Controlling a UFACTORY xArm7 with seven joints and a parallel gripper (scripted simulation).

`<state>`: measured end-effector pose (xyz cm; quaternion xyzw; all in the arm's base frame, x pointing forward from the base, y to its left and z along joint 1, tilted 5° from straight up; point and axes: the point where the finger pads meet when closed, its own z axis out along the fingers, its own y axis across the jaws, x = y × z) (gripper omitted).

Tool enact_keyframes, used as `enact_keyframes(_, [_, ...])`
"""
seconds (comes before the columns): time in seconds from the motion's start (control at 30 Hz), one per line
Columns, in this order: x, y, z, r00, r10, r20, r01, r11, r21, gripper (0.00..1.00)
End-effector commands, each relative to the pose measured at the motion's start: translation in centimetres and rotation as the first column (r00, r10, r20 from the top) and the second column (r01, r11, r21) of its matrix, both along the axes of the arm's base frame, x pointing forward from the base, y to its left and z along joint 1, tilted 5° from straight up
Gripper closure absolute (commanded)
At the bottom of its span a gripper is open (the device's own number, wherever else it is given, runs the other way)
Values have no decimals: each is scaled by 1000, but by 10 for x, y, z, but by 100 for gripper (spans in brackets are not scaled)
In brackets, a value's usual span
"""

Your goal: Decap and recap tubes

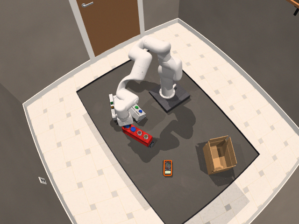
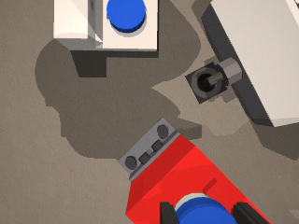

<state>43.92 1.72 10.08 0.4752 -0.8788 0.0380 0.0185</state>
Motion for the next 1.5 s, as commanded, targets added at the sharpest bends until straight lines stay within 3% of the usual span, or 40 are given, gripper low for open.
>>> enact_keyframes(0.0, [2, 0, 2, 1000, -1, 5, 1, 1000, 0, 100])
enact_keyframes(0.17, [2, 0, 2, 1000, -1, 5, 1, 1000, -1, 100])
enact_keyframes(0.3, [2, 0, 2, 980, 197, -12, -197, 980, -1, 100])
enact_keyframes(0.47, [2, 0, 2, 902, 430, -33, -430, 903, 4, 100])
enact_keyframes(0.53, [2, 0, 2, 902, 430, -33, -430, 903, 4, 100])
enact_keyframes(0.8, [2, 0, 2, 679, 731, -61, -732, 681, 19, 100])
enact_keyframes(1.03, [2, 0, 2, 436, 897, -78, -898, 439, 38, 100])
enact_keyframes(1.1, [2, 0, 2, 436, 897, -78, -898, 439, 38, 100])
enact_keyframes(1.23, [2, 0, 2, 228, 970, -84, -971, 233, 57, 100])
enact_keyframes(1.4, [2, 0, 2, 24, 996, -90, -997, 30, 72, 100])
enact_keyframes(1.47, [2, 0, 2, 2, 996, -88, -997, 8, 75, 100])
